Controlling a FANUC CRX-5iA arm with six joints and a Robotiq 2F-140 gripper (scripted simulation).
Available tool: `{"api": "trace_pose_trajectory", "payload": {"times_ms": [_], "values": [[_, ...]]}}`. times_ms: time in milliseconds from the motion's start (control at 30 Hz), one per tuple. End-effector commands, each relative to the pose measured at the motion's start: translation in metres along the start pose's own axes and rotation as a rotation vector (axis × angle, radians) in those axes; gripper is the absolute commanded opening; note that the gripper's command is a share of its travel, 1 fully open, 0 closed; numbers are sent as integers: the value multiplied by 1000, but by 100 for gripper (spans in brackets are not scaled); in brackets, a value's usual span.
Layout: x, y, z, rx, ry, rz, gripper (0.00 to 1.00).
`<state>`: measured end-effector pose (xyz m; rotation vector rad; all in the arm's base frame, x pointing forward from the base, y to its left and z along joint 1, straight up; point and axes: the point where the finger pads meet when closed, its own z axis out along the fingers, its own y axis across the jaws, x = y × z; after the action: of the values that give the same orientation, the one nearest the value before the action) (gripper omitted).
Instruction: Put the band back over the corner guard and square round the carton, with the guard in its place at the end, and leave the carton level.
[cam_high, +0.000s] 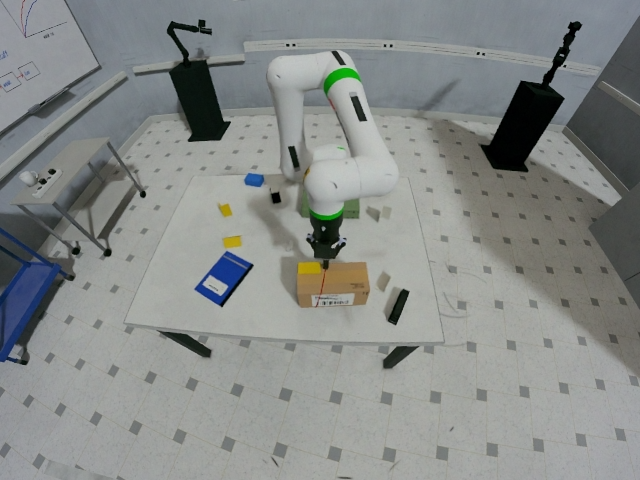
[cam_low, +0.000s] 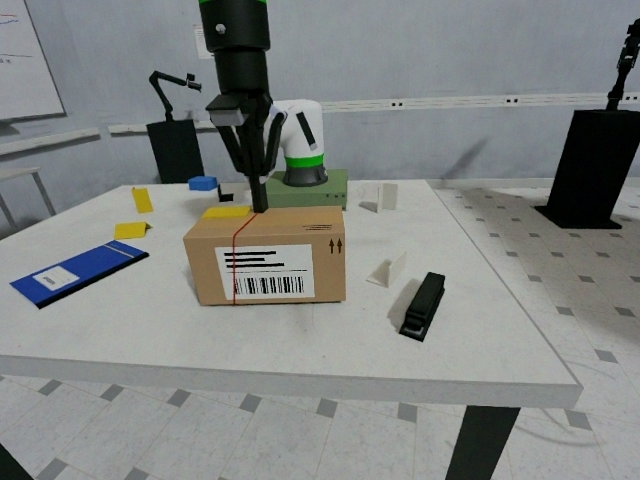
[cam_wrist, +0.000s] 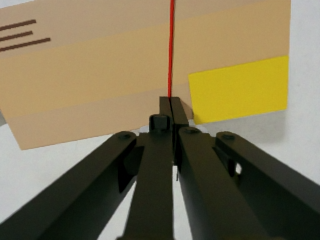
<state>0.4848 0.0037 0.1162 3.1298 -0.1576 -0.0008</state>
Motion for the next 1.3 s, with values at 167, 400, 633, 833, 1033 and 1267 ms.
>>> {"api": "trace_pose_trajectory", "payload": {"times_ms": [167, 400, 633, 833, 1033, 1267], "values": [[0, 0, -1, 0, 2, 0, 10], [0, 0, -1, 0, 2, 0, 10], [0, 0, -4, 0, 2, 0, 10], [0, 0, -9, 0, 2, 0, 10], [0, 0, -15, 0, 2, 0, 10], [0, 0, -17, 0, 2, 0, 10]]}}
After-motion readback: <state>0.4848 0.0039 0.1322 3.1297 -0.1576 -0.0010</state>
